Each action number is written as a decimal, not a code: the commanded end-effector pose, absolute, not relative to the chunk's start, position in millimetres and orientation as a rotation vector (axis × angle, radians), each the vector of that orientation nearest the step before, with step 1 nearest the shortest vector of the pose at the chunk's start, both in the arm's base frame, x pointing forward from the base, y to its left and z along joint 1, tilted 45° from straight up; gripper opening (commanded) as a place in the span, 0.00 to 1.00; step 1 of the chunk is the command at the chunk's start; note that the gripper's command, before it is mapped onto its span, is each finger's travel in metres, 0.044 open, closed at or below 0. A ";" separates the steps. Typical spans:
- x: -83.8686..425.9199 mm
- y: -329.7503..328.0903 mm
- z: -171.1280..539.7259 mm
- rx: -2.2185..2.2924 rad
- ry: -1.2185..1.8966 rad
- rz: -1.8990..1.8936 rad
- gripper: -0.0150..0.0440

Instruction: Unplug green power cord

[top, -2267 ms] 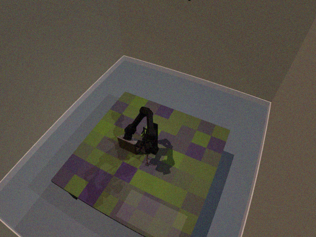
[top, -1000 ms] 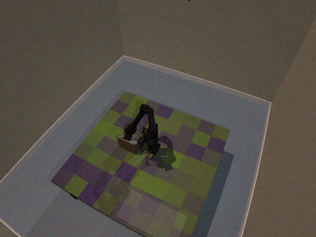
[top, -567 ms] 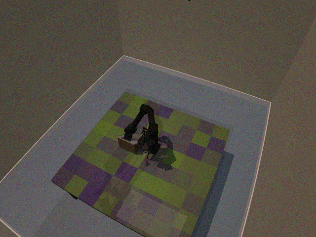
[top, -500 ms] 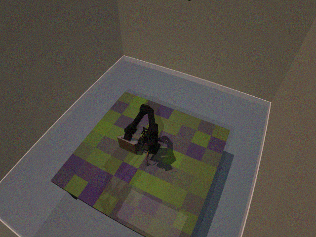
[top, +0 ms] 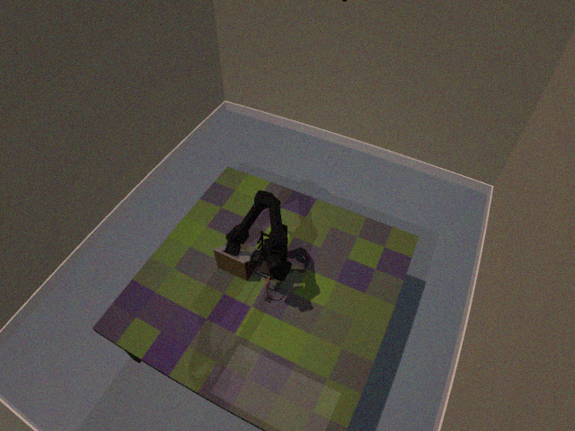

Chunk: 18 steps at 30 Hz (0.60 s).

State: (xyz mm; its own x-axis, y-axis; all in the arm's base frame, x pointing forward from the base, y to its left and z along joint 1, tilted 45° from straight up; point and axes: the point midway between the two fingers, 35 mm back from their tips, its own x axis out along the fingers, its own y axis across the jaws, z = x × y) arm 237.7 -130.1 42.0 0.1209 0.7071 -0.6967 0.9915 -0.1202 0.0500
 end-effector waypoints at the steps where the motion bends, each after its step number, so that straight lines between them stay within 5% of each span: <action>1: 237.4 -145.6 30.6 1.866 1.615 -0.741 0.25; 13: 236.3 -160.6 18.5 1.867 1.614 -0.742 0.25; 18: 238.8 -154.0 23.0 1.872 1.615 -0.740 0.48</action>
